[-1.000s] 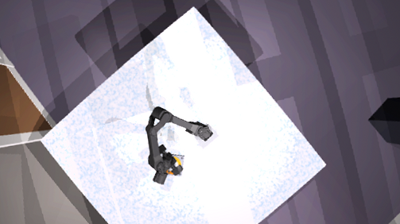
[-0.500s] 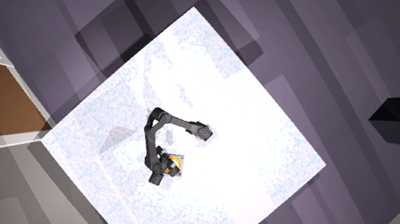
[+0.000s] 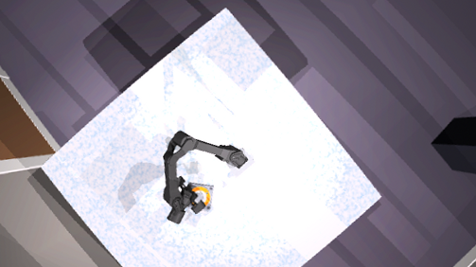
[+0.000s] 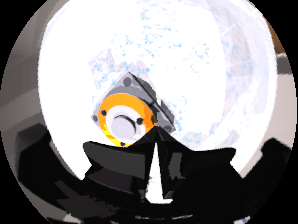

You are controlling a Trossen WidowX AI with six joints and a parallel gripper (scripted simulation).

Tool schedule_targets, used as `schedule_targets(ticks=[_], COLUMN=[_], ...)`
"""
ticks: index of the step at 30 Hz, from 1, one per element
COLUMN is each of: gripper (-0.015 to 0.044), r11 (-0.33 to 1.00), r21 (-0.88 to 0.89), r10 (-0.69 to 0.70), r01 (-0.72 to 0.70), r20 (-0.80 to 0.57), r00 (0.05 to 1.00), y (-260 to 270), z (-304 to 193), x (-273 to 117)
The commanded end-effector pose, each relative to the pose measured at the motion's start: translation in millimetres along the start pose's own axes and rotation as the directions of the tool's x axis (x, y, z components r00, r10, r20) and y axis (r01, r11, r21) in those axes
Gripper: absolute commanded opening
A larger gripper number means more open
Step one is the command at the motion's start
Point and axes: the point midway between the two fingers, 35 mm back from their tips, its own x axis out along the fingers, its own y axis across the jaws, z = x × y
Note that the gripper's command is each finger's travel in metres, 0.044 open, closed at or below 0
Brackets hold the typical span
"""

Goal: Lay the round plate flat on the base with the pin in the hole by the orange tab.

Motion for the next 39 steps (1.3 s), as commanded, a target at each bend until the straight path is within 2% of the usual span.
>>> schedule_targets(ticks=[1,16,26,39], gripper=[0.0000,0.0000,0.0000,0.0000], r11=[1.000,1.000,1.000,1.000], r21=[-0.007,-0.006,-0.007,-0.014], r10=[-0.006,-0.006,-0.004,-0.007], r01=[0.006,0.006,0.004,0.007], r20=[-0.001,-0.001,-0.001,0.005], r00=[1.000,1.000,1.000,1.000], y=[0.9,3.9,4.4,5.2], z=[4.4,12.4,11.5,12.4], x=[1.1,1.0,-43.6,-37.6])
